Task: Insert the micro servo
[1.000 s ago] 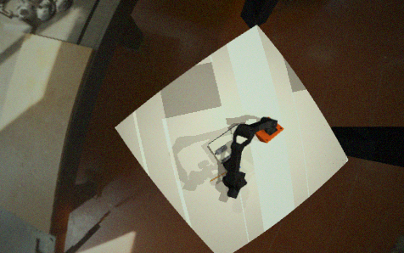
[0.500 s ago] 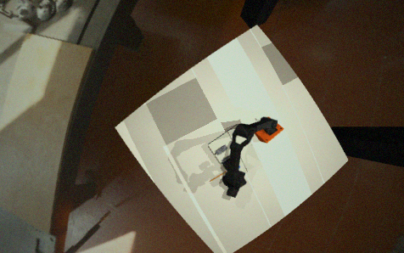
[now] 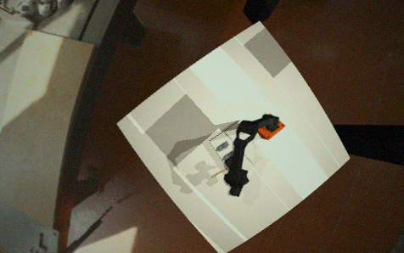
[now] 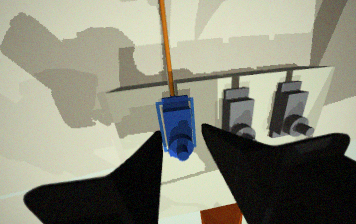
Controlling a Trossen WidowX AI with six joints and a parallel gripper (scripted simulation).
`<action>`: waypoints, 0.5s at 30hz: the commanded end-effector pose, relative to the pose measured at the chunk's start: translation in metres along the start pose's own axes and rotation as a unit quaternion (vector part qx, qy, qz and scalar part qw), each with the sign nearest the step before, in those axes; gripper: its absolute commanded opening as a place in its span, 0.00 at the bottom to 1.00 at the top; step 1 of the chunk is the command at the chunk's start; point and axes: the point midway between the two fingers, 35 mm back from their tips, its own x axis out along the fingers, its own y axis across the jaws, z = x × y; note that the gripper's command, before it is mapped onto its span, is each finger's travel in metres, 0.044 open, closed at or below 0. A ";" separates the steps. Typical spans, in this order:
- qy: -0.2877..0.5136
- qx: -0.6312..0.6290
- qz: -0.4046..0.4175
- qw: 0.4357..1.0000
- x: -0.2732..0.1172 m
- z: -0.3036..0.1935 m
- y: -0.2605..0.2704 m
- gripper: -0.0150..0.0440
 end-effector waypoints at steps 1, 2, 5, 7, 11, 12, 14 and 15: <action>0.000 0.000 0.001 1.000 -0.002 -0.002 0.001 0.62; 0.000 0.000 0.001 1.000 -0.006 -0.007 0.001 0.66; 0.002 -0.001 0.005 1.000 -0.025 -0.032 0.005 0.79; 0.004 -0.001 0.007 1.000 -0.041 -0.056 0.007 0.88; 0.007 0.000 0.003 1.000 -0.067 -0.107 0.003 1.00; 0.007 0.000 0.002 1.000 -0.068 -0.109 0.002 1.00; 0.007 0.000 0.002 1.000 -0.068 -0.109 0.002 1.00; 0.007 0.000 0.002 1.000 -0.068 -0.109 0.002 1.00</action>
